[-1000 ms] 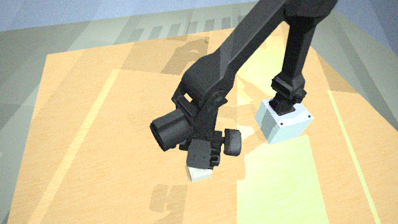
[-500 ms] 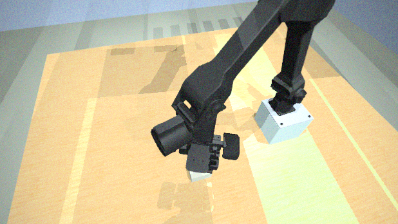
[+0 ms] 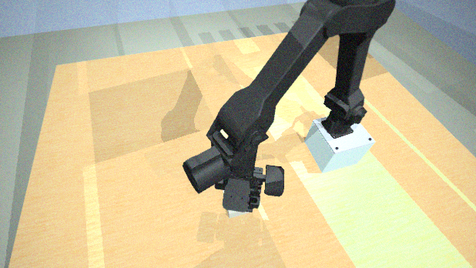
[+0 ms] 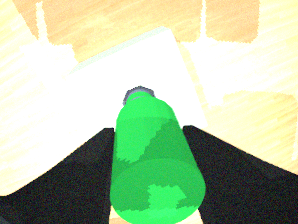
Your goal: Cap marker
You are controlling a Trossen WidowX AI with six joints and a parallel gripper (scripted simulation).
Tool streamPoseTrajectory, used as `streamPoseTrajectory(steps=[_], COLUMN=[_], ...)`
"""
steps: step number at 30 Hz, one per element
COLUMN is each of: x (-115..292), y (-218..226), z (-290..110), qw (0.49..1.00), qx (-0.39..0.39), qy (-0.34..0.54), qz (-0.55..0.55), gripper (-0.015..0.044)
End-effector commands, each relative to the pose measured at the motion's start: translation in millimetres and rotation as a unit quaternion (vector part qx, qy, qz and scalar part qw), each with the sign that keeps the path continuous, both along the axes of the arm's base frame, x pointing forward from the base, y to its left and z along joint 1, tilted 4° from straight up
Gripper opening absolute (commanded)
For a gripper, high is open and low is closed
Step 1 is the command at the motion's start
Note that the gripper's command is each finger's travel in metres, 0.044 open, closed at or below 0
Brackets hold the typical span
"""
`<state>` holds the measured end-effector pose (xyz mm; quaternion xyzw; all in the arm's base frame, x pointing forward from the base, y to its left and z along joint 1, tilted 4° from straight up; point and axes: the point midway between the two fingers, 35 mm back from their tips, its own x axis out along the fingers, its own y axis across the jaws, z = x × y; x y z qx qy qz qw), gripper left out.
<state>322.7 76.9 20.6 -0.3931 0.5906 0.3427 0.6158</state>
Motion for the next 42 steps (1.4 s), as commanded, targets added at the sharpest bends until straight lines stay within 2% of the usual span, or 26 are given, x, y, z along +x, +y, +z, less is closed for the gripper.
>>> streamPoseTrajectory(steps=[1,15,32,35,39,42], x=[-1,-1,-1,0,-5,-5], y=[-1,-2,-1,0,2,2], z=[-8,-15,-14,-2,58,61], qw=[1.0,1.0,1.0,1.0,1.0,1.0], qx=[-0.002,-0.002,-0.001,-0.001,0.0,0.0], qy=[0.002,0.002,0.003,0.003,0.003,0.003], qz=[0.0,0.0,-0.001,-0.001,-0.001,-0.001], gripper=[0.0,0.0,0.044,0.044,0.044,0.044])
